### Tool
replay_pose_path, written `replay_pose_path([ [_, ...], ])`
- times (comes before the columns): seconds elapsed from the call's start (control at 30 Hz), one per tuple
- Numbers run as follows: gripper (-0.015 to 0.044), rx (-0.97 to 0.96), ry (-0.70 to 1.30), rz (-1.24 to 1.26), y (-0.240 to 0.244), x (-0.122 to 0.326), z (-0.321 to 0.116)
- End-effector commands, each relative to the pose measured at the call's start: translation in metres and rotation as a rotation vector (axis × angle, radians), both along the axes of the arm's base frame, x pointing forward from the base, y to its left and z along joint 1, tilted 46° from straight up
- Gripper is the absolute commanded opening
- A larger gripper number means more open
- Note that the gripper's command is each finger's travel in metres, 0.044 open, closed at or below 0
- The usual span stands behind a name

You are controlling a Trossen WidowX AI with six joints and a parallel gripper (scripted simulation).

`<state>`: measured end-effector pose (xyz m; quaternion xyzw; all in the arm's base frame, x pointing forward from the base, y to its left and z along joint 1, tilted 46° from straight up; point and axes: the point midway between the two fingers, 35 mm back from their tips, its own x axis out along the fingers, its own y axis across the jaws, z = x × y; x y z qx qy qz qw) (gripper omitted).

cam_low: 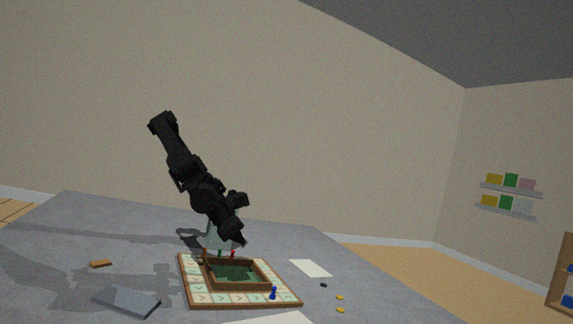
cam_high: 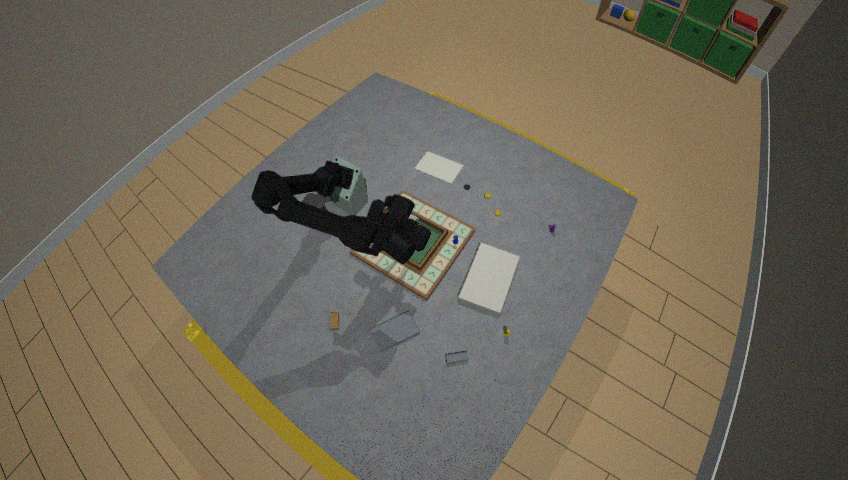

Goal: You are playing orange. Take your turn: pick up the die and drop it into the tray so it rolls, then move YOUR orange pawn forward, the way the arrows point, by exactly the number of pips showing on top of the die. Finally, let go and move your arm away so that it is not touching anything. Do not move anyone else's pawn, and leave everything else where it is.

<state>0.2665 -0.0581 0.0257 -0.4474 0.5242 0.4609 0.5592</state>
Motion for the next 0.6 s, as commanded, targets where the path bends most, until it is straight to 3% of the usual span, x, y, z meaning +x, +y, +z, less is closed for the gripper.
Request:
replay_pose_path([
  [0.0, 0.0131, 0.0, 0.0, 0.0, 0.0, 0.0, 0.0],
  [0.4, 0.044, -0.009, 0.007, 0.003, 0.028, 0.004, 0.026],
  [0.57, 0.044, -0.445, 0.176, -0.04, 0.02, -0.003, -0.008],
])
